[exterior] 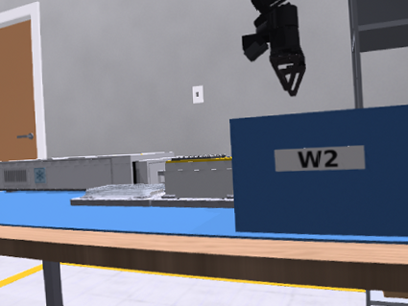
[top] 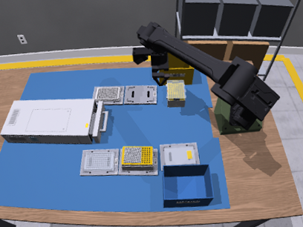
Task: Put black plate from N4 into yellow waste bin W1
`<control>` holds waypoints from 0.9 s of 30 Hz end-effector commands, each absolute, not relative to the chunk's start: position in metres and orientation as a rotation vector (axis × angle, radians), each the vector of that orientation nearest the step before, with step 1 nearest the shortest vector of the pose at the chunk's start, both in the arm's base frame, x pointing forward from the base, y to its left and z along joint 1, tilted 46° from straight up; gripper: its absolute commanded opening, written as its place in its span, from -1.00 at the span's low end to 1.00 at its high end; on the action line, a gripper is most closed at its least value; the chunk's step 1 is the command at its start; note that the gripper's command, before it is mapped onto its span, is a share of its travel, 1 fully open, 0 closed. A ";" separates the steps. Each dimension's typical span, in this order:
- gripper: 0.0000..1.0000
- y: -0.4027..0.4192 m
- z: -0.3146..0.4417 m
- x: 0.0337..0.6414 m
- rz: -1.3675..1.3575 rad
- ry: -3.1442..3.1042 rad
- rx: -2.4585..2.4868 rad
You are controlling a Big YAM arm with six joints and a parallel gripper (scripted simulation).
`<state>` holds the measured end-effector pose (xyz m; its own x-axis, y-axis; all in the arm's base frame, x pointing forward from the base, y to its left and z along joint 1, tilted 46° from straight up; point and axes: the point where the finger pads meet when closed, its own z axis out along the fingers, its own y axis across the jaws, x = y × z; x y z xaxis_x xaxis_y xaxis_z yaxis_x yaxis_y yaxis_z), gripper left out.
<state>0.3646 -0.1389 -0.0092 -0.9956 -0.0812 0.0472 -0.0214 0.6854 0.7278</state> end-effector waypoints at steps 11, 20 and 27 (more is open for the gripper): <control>1.00 -0.130 0.048 0.402 -1.169 -2.879 0.101; 1.00 -0.111 0.079 0.415 -1.172 -2.875 0.111; 1.00 -0.115 0.095 0.418 -1.176 -2.887 0.066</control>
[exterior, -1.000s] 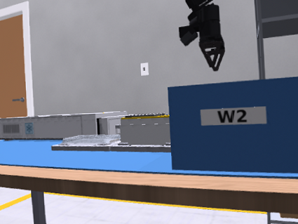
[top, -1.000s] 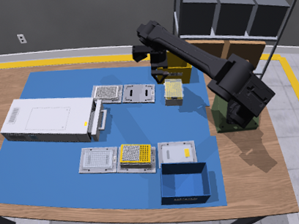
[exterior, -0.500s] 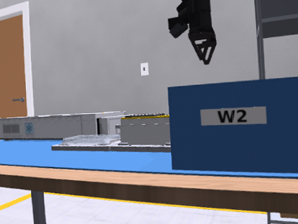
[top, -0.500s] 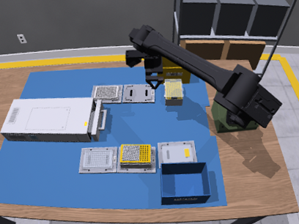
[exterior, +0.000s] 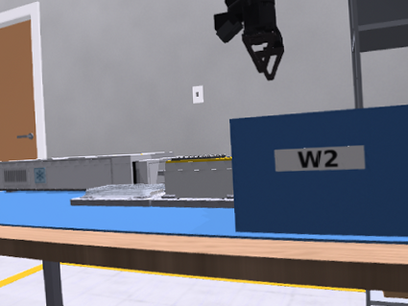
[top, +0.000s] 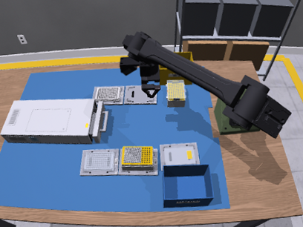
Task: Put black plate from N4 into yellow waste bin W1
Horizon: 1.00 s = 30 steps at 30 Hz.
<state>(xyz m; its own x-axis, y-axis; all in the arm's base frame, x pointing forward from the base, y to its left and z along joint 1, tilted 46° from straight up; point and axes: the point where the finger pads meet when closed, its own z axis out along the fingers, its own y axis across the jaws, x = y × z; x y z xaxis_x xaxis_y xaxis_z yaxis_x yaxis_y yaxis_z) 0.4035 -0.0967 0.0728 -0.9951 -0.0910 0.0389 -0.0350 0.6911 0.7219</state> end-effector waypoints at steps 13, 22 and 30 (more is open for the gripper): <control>1.00 -0.095 0.102 0.421 -1.189 -2.855 0.087; 1.00 -0.095 0.102 0.421 -1.189 -2.855 0.087; 1.00 -0.095 0.102 0.421 -1.189 -2.855 0.087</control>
